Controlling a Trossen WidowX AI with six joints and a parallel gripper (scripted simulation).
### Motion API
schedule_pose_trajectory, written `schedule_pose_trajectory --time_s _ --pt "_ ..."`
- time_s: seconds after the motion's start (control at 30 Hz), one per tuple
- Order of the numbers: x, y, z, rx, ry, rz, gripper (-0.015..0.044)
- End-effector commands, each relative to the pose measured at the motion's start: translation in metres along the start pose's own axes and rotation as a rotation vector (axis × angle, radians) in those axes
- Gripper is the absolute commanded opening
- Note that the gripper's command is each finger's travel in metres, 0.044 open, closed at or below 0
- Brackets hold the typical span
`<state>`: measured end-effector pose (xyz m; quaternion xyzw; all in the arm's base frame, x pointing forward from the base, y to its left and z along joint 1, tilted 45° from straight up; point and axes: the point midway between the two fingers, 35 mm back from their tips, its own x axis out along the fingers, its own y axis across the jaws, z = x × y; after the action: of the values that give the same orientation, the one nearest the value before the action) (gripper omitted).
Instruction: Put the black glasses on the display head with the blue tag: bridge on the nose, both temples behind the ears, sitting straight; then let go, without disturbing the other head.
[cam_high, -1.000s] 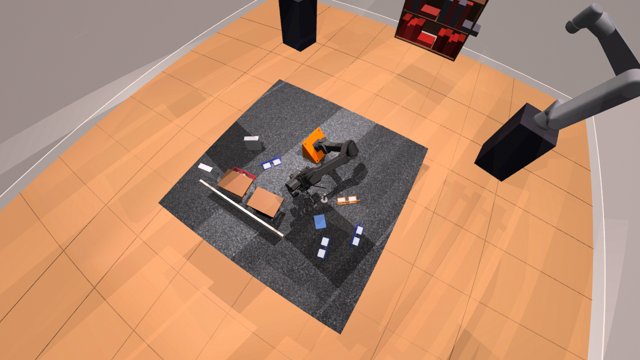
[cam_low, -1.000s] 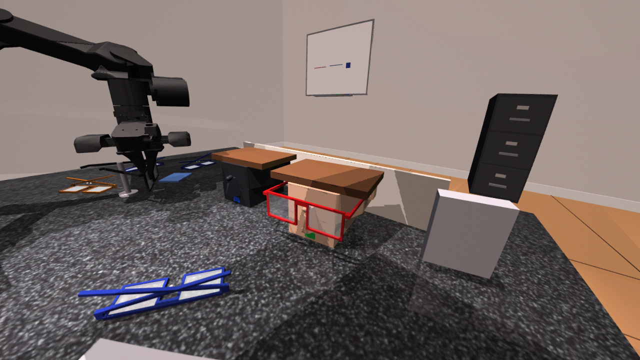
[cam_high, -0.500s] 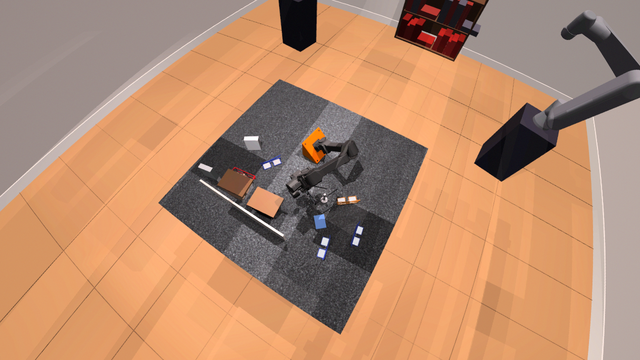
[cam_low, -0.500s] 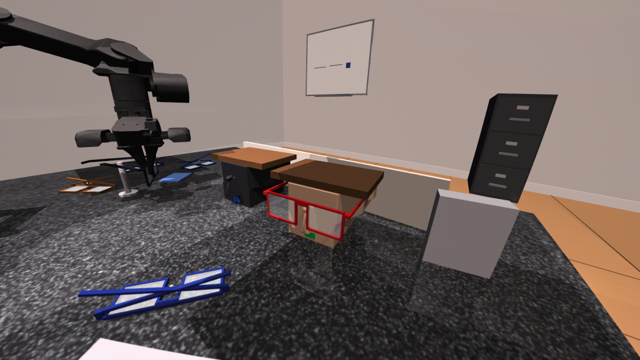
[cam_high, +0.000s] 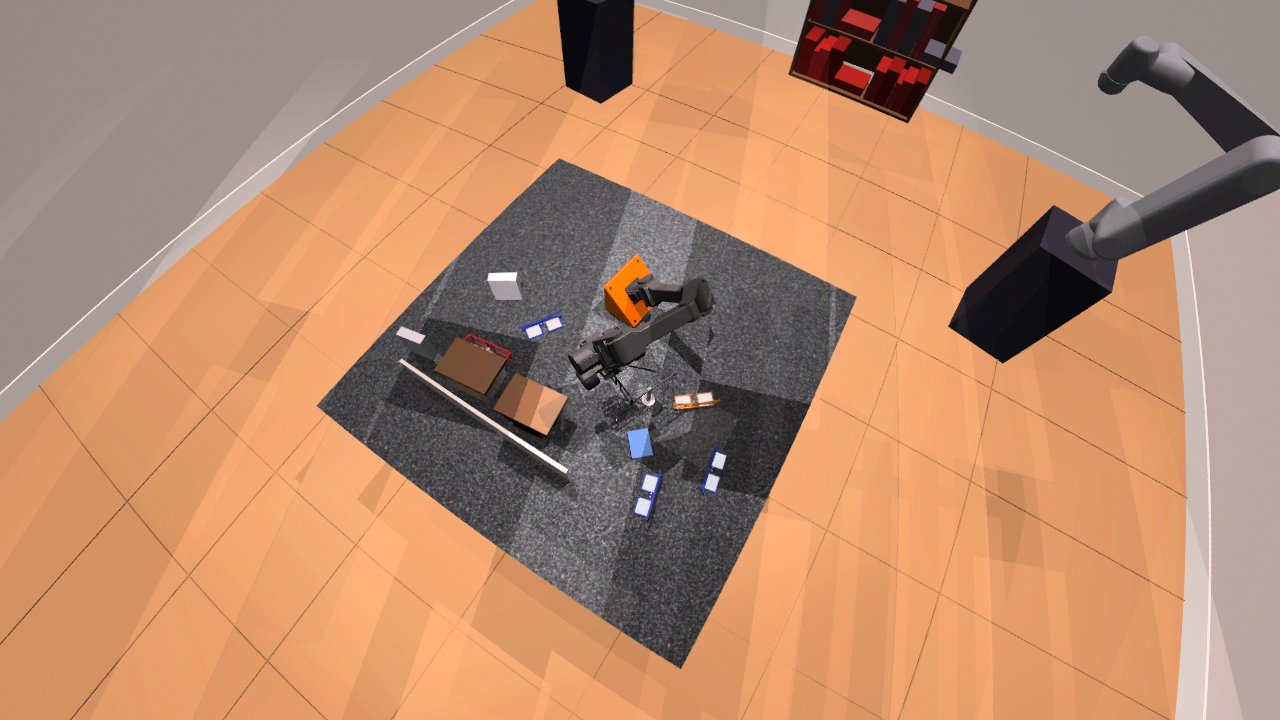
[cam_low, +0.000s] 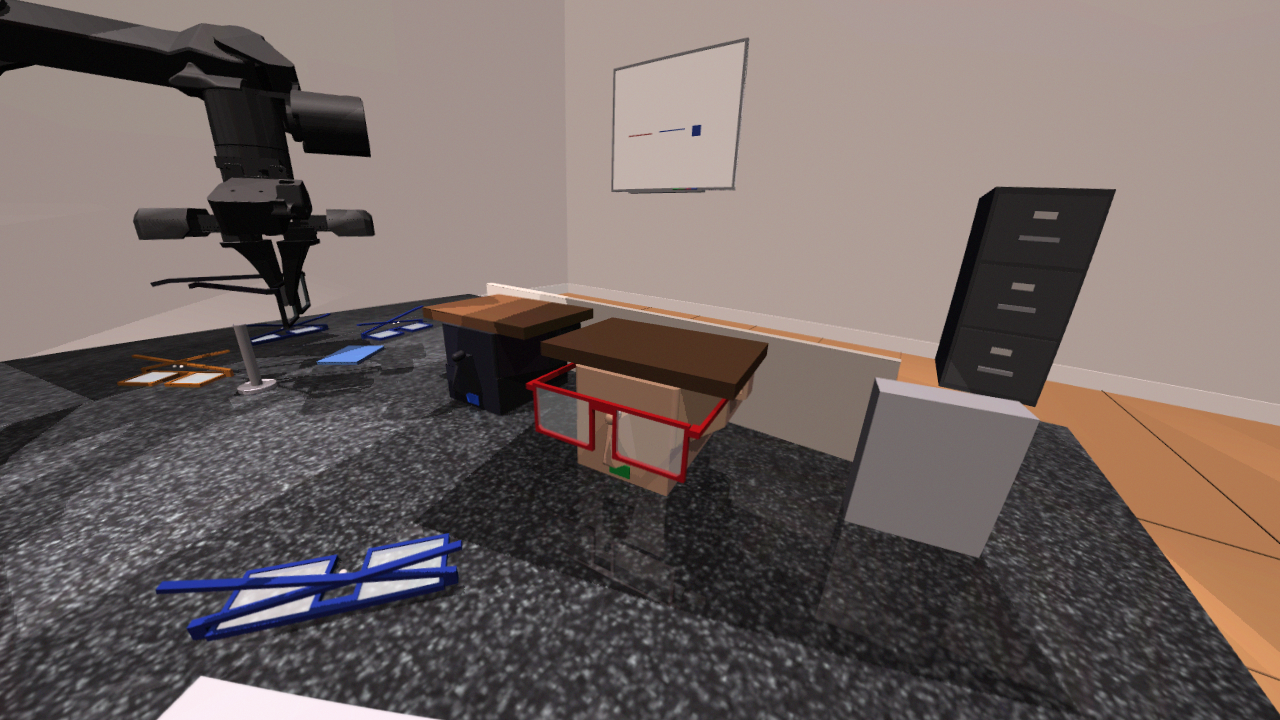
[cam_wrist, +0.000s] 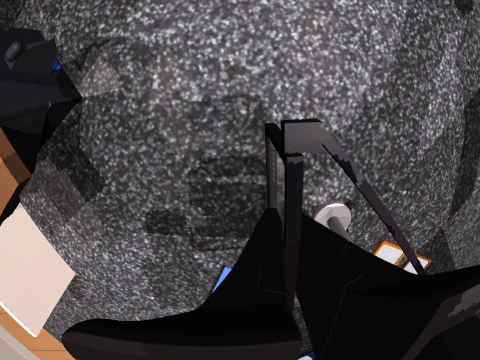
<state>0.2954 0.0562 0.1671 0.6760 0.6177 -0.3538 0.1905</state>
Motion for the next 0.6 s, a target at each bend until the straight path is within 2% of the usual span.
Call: schedule_pose_trajectory --time_s 0.0,0.57 --pt "-0.002 -0.004 -0.004 0.037 -0.004 -0.004 0.0" --pt "-0.002 -0.042 -0.042 0.454 -0.003 -0.004 0.0"
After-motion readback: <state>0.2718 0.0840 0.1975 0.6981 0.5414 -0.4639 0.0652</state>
